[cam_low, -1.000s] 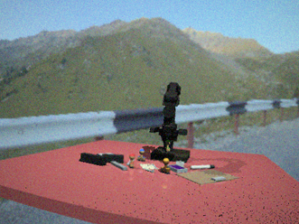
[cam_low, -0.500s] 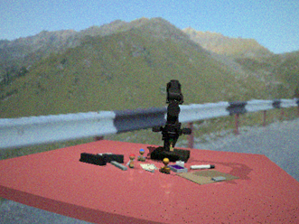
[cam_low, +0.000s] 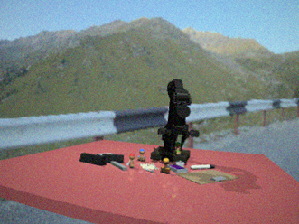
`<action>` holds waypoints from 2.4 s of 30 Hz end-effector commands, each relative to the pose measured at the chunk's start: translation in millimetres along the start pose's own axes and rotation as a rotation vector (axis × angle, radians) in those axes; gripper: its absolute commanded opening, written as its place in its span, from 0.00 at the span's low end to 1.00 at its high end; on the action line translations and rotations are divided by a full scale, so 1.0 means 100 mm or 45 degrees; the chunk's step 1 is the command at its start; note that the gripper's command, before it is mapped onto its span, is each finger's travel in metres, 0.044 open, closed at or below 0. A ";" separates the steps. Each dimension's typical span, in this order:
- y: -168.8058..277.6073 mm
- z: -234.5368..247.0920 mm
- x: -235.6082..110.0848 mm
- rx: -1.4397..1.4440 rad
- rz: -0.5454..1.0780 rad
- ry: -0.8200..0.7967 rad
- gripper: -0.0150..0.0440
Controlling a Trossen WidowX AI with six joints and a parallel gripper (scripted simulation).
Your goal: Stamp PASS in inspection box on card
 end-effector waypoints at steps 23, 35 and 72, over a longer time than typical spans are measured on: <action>-0.06 0.04 0.13 0.005 -0.007 0.002 0.25; -0.06 0.04 0.21 0.004 -0.007 0.002 0.25; -0.06 0.04 0.46 0.001 -0.007 0.000 0.25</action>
Point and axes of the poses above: the point midway between the two fingers, 35 mm back from their tips, its own x axis out along the fingers, its own z axis across the jaws, y = z × x, the point moved 5 cm from there along -x, back along the fingers
